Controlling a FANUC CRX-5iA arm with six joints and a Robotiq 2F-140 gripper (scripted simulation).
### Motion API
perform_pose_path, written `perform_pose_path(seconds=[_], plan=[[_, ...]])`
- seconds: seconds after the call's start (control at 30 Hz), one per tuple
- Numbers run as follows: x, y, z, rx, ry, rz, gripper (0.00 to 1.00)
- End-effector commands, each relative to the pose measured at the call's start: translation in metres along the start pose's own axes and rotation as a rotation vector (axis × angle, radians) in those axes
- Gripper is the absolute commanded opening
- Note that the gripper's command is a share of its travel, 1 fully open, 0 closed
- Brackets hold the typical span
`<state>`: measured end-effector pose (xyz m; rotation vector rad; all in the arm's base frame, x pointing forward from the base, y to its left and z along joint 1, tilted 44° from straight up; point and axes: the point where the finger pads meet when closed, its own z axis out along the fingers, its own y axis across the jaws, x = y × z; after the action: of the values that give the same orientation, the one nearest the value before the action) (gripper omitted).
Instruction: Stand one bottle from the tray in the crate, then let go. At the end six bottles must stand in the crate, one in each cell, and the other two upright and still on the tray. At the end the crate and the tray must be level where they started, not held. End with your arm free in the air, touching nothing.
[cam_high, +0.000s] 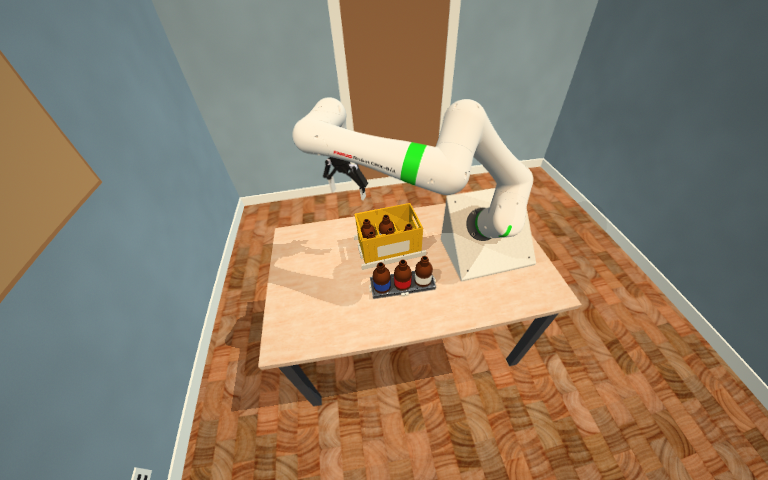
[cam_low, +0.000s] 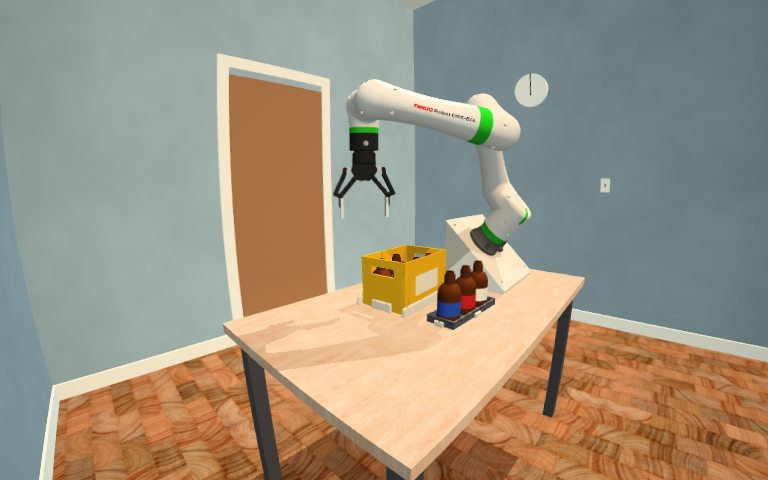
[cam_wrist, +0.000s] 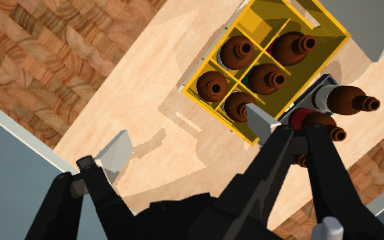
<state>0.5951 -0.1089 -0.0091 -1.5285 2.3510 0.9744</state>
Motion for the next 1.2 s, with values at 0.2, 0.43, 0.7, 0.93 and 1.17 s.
perform_pose_path(seconds=[0.2, 0.43, 0.7, 0.93, 1.17], plan=[[0.0, 0.0, 0.0, 0.001, 0.0, 0.0, 1.0], [0.0, 0.0, 0.0, 0.001, 0.0, 0.0, 1.0], [0.02, 0.026, 0.015, -0.001, -0.027, 0.019, 1.0], [0.051, 0.073, 0.044, 0.0, -0.065, 0.053, 1.0], [0.074, 0.116, 0.069, 0.002, -0.092, 0.08, 1.0]])
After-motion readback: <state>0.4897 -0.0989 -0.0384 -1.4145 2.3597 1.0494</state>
